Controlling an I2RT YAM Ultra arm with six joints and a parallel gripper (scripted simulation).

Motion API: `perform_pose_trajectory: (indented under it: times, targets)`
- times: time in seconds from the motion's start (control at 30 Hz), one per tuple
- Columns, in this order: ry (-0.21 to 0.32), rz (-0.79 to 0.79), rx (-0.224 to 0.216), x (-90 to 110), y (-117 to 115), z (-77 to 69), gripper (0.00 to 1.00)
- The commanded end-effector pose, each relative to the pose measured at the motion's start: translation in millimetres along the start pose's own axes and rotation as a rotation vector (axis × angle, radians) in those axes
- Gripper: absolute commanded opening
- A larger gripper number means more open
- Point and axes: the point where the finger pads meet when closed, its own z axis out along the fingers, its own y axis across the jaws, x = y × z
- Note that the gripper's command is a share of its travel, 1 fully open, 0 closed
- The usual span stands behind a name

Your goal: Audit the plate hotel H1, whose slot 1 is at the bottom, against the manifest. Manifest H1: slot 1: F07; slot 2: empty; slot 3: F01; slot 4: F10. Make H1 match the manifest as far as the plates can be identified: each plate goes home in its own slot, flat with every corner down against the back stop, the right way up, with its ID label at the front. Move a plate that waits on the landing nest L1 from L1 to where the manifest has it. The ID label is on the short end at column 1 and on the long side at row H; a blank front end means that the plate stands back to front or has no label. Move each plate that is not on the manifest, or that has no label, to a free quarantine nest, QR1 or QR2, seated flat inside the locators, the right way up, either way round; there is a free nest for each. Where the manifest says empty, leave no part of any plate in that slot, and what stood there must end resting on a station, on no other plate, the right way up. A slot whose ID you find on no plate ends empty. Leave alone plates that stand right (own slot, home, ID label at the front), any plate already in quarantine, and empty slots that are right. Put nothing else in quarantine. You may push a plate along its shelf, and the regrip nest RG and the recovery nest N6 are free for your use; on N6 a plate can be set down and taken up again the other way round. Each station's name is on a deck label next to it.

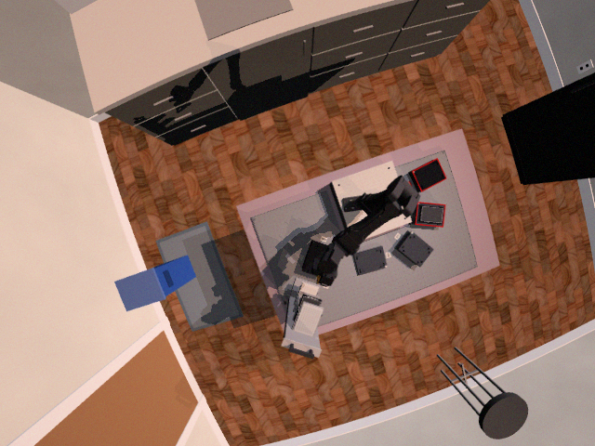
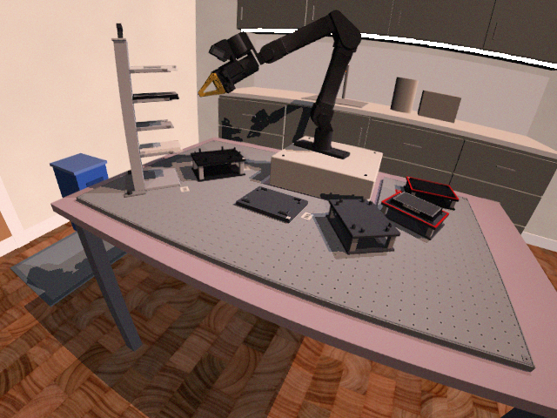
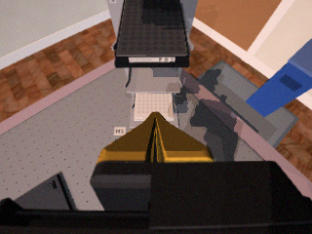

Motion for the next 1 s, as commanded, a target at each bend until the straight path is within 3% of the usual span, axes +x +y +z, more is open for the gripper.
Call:
perform_pose_trajectory:
  times: [0.0, 0.67, 0.97]
  targets:
    - [-0.005, -0.007, -0.007, -2, 2, -6.7, 0.00]
    - [-0.004, -0.007, -0.007, 13, 1, -32.9, 0.00]
    - [-0.004, -0.007, -0.007, 13, 1, -33.5, 0.00]
